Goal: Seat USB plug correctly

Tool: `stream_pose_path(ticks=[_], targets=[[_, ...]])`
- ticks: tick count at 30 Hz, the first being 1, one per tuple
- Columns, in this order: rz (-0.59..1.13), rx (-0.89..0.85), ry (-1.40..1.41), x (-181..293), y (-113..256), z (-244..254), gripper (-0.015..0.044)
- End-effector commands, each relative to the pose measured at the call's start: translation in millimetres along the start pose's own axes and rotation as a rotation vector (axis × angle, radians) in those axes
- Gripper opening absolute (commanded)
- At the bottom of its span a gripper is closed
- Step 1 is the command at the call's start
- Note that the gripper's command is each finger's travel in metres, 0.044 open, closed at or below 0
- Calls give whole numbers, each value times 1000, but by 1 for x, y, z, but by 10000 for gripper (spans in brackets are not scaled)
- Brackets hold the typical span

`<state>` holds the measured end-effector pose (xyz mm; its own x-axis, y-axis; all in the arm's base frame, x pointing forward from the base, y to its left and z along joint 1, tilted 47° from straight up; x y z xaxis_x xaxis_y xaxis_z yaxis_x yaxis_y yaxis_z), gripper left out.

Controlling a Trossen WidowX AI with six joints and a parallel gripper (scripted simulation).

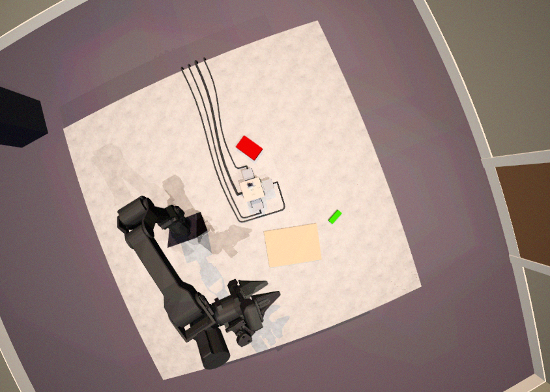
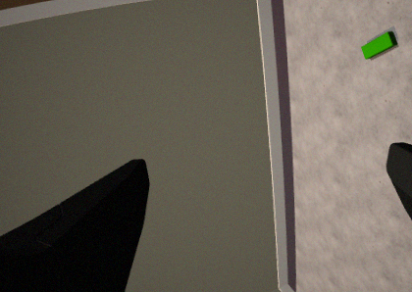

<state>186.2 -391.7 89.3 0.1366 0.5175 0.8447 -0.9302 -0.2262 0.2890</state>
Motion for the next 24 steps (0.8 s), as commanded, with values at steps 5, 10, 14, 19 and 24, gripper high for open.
stream_pose_path(ticks=[5,10,14,19,24], targets=[[-18,211,-56,46,-59,-18,440],[-52,418,-88,93,-105,-46,440],[-99,622,-99,138,-137,-81,440],[-176,879,-80,194,-162,-131,440],[-268,1117,-29,243,-166,-181,440]])
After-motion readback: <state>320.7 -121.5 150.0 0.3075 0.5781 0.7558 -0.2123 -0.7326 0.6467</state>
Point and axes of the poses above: the point midway between the two fingers, 35 mm back from their tips, its own y axis back along the fingers, its own z axis across the jaws, x = y × z, the point moved 8 cm from there along y, back along the fingers, and after that the axes turned 12 degrees about -y, right-handed, at the moved point
